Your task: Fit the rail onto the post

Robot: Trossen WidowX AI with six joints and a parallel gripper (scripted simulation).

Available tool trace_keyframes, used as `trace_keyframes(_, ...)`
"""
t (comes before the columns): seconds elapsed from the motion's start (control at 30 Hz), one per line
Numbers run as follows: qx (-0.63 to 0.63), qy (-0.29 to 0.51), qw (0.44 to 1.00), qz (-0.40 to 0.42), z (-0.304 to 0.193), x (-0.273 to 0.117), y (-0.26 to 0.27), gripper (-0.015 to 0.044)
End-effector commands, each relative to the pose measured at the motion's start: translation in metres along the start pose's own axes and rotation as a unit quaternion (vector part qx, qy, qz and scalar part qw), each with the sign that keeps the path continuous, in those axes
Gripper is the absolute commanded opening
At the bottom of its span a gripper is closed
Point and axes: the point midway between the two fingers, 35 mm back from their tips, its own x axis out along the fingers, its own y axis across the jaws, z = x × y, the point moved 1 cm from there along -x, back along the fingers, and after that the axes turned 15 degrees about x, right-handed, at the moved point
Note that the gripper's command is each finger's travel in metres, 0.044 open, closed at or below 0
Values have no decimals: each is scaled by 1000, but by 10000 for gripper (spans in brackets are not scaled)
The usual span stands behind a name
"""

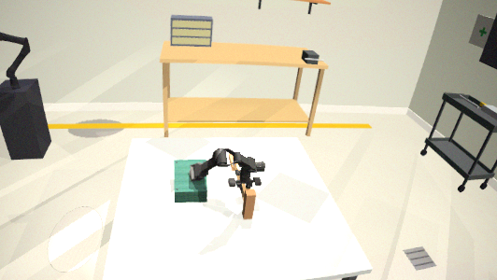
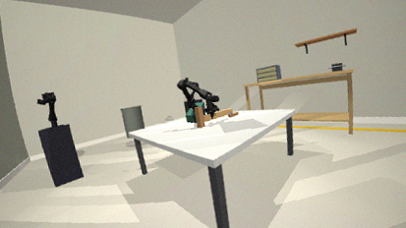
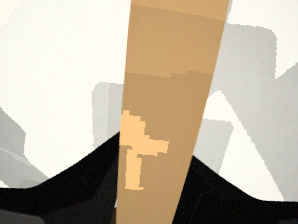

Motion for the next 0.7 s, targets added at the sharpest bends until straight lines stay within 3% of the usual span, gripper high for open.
trace_keyframes(0.0, -2, 1, 1000, -1, -1, 0, -1, 0)
trace_keyframes(0.67, -2, 1, 1000, -1, -8, -1, -2, 0)
